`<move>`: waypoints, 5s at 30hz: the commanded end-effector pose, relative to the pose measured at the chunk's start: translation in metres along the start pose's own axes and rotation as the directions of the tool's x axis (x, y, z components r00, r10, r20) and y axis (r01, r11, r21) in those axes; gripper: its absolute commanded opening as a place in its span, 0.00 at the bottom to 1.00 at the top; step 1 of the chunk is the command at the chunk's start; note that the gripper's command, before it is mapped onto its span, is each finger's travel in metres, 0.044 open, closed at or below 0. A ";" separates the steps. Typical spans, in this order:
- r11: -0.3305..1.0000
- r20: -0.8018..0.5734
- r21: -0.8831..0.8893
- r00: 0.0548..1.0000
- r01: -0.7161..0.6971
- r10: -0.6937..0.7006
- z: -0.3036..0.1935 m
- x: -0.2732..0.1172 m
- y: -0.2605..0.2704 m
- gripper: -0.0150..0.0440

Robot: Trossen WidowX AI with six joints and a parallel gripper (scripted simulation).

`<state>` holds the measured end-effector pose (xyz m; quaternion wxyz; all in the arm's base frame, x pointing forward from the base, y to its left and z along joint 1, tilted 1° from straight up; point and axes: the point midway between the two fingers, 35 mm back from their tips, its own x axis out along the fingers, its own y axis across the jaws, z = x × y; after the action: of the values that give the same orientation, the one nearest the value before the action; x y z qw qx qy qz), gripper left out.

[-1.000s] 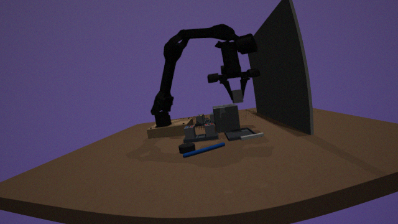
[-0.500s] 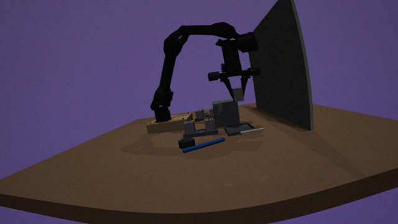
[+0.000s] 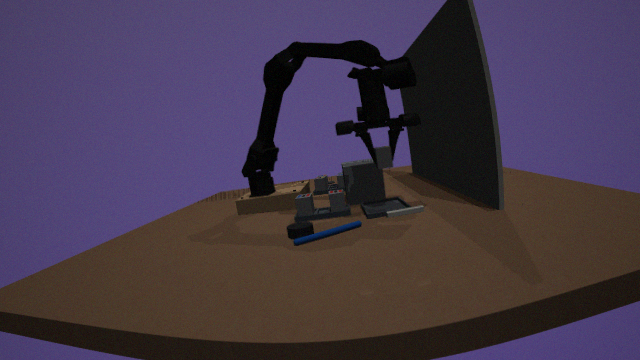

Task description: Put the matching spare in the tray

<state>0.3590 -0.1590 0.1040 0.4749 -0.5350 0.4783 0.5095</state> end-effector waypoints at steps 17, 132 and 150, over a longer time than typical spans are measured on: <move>1.000 0.000 -0.004 1.000 -0.004 0.004 0.000 0.017 0.001 0.25; 1.000 0.000 -0.004 1.000 -0.004 0.004 0.005 -0.027 0.009 1.00; 1.000 -0.014 -0.004 1.000 0.026 -0.026 0.002 -0.027 0.005 1.00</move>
<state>0.3529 -0.1563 0.1311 0.4770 -0.5452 0.4739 0.5005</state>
